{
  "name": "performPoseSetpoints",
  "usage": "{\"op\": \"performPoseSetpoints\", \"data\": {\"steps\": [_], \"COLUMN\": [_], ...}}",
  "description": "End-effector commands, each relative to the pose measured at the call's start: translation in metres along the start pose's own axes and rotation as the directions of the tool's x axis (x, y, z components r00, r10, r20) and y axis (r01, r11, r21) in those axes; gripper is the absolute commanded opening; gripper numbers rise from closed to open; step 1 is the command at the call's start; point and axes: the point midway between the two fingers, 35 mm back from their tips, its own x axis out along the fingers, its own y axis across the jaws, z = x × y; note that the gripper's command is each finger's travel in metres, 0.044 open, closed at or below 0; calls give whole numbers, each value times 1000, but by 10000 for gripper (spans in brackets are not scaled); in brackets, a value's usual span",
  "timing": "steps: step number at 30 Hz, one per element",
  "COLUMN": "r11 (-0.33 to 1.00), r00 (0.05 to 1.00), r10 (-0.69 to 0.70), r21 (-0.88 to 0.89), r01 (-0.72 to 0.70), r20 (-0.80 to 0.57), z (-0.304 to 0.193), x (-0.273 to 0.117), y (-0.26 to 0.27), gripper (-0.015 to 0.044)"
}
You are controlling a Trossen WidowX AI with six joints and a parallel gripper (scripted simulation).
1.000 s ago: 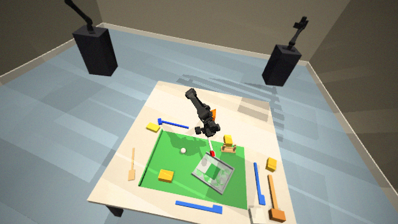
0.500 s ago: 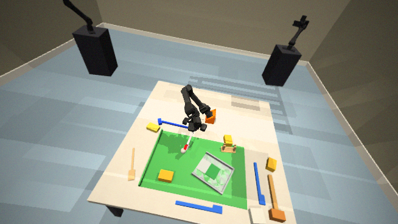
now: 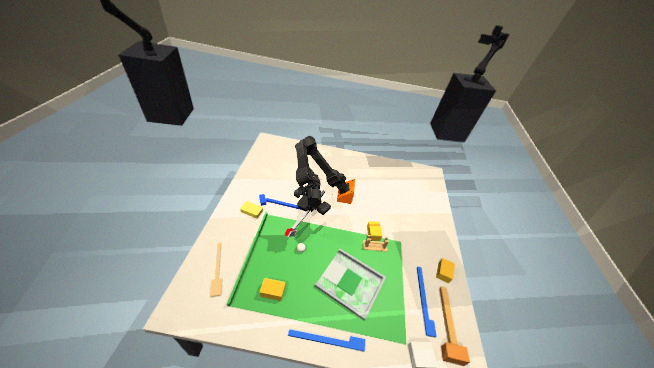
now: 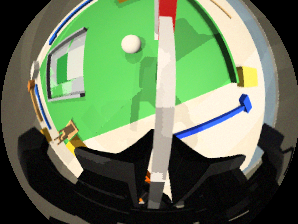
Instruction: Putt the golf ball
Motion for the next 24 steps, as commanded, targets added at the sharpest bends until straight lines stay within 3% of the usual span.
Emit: {"op": "performPoseSetpoints", "data": {"steps": [1, 24], "r11": [1000, 1000], "r00": [1000, 1000], "r10": [-3, -5], "r21": [2, 3], "r01": [3, 5], "r20": [7, 9], "z": [0, 0], "x": [10, 55], "y": [-2, -3], "gripper": [0, 0]}}
